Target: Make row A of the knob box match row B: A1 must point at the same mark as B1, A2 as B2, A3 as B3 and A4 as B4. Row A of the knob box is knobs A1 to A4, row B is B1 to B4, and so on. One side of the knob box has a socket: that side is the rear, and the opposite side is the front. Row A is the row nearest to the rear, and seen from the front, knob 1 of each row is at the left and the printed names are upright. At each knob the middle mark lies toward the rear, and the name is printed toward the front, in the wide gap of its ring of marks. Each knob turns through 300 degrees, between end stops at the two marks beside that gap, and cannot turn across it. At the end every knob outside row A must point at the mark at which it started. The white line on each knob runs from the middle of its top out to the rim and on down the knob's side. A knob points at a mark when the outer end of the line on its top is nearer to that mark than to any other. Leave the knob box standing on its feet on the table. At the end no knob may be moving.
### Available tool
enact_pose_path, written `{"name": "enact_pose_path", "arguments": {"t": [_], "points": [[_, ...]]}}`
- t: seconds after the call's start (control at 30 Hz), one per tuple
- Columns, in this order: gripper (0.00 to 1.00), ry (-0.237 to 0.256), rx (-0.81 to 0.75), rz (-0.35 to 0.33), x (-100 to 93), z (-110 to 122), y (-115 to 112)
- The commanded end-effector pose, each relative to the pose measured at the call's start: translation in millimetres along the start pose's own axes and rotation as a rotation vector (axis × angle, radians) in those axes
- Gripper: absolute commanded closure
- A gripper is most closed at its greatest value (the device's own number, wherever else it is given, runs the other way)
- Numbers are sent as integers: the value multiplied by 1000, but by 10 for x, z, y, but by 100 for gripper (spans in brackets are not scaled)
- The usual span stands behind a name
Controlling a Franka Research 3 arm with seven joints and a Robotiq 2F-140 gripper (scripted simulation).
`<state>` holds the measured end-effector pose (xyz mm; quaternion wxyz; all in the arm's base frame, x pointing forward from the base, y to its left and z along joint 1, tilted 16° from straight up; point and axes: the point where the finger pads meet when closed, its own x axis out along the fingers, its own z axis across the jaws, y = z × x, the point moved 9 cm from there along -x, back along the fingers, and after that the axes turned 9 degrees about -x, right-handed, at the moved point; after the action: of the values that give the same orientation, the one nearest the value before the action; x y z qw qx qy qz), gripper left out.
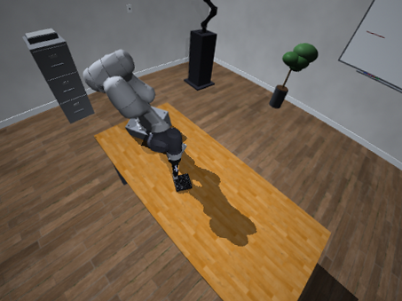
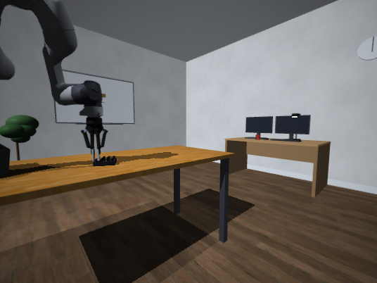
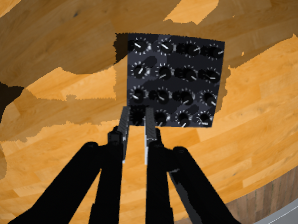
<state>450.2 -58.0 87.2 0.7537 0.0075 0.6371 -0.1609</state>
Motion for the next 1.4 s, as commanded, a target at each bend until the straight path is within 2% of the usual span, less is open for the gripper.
{"name": "enact_pose_path", "arguments": {"t": [0.0, 0.43, 0.63, 1.2, 1.37], "points": [[88, 0, -3, 2, -7, 5, 4], [88, 0, -3, 2, -305, 5, 3], [88, 0, -3, 2, -368, 5, 3], [88, 0, 0, 2, -380, 5, 4], [88, 1, 109, 2, -385, 8, 20]]}}
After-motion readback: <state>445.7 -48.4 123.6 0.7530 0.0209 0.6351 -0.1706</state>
